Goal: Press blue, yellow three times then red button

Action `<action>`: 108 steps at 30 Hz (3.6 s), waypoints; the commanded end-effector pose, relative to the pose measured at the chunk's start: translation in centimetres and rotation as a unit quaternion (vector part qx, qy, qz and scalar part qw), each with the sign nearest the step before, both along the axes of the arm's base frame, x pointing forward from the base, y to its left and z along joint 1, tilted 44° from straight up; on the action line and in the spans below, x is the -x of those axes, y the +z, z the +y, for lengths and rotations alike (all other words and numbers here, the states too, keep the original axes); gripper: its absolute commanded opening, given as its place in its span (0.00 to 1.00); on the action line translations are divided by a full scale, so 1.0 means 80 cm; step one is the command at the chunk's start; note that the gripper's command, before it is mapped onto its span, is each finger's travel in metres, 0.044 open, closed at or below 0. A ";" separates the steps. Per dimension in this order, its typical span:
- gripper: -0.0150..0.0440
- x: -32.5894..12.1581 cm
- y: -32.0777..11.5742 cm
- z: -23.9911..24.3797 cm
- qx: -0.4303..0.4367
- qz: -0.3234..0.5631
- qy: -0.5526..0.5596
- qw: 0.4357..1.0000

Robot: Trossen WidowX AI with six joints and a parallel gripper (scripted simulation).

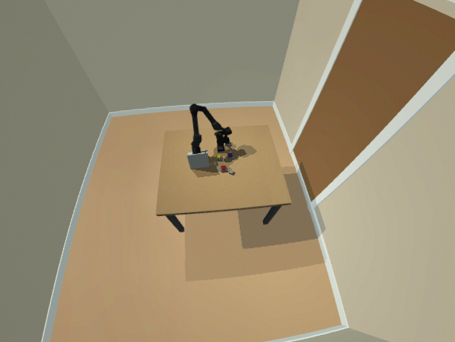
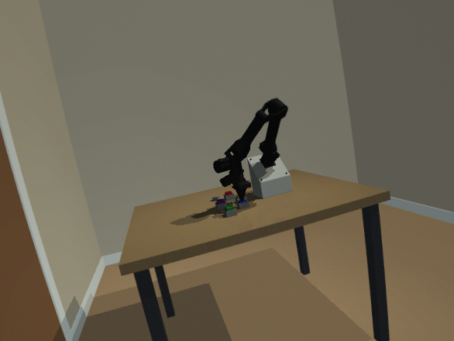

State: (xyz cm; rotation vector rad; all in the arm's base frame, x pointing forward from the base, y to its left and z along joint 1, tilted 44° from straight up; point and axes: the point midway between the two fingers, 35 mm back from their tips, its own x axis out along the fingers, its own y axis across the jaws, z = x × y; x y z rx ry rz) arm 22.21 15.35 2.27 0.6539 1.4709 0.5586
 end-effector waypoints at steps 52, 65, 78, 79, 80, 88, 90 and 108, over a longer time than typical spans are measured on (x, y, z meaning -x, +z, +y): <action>0.29 0.035 -0.055 -0.115 0.007 0.008 -0.001 1.000; 0.29 0.033 -0.071 -0.101 0.008 0.008 -0.001 1.000; 0.29 0.034 -0.087 -0.085 0.006 0.008 -0.001 1.000; 0.29 0.034 -0.087 -0.085 0.006 0.008 -0.001 1.000; 0.29 0.034 -0.087 -0.085 0.006 0.008 -0.001 1.000; 0.29 0.034 -0.087 -0.085 0.006 0.008 -0.001 1.000; 0.29 0.034 -0.087 -0.085 0.006 0.008 -0.001 1.000; 0.29 0.034 -0.059 -0.112 0.008 0.008 -0.001 1.000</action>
